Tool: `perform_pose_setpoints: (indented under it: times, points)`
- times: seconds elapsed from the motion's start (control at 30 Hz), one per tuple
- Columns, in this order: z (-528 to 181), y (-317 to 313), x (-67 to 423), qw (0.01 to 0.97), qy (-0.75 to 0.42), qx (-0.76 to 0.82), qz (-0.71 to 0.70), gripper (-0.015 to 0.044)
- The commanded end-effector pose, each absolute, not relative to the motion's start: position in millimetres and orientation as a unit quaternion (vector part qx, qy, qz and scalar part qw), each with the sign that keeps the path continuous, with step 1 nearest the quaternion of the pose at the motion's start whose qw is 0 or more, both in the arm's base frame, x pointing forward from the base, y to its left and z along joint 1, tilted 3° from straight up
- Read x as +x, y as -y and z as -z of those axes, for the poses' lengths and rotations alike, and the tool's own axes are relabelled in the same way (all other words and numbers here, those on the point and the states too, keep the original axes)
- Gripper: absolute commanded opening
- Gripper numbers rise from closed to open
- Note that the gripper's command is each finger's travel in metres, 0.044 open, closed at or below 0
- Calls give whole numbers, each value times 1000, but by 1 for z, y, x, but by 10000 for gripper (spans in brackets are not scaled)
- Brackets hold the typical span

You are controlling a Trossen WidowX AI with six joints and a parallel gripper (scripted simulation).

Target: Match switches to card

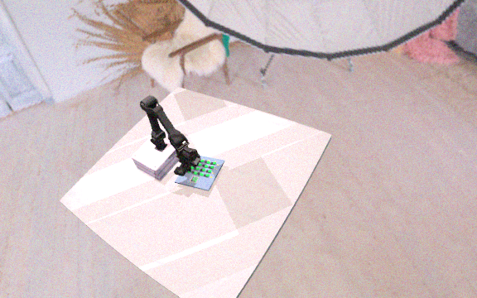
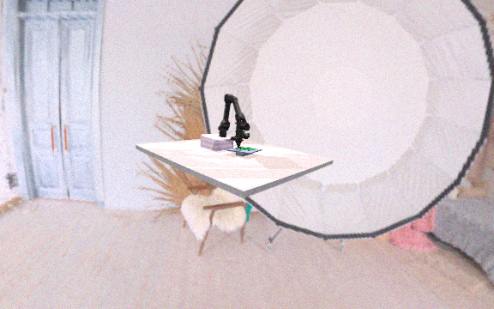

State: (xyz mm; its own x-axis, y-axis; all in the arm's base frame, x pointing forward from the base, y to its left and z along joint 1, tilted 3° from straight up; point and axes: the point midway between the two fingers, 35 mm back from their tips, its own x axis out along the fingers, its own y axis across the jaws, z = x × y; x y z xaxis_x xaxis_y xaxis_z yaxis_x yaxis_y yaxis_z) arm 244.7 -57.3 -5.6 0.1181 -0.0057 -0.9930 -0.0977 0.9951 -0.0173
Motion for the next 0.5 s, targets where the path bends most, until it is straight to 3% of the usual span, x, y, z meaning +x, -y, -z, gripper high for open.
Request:
perform_pose_setpoints:
  times: [0.0,0.47]
  points:
    - [8,58,243,745,-665,-39,-29,0]
    - [-1,58,244,747,-663,-39,-31,0]
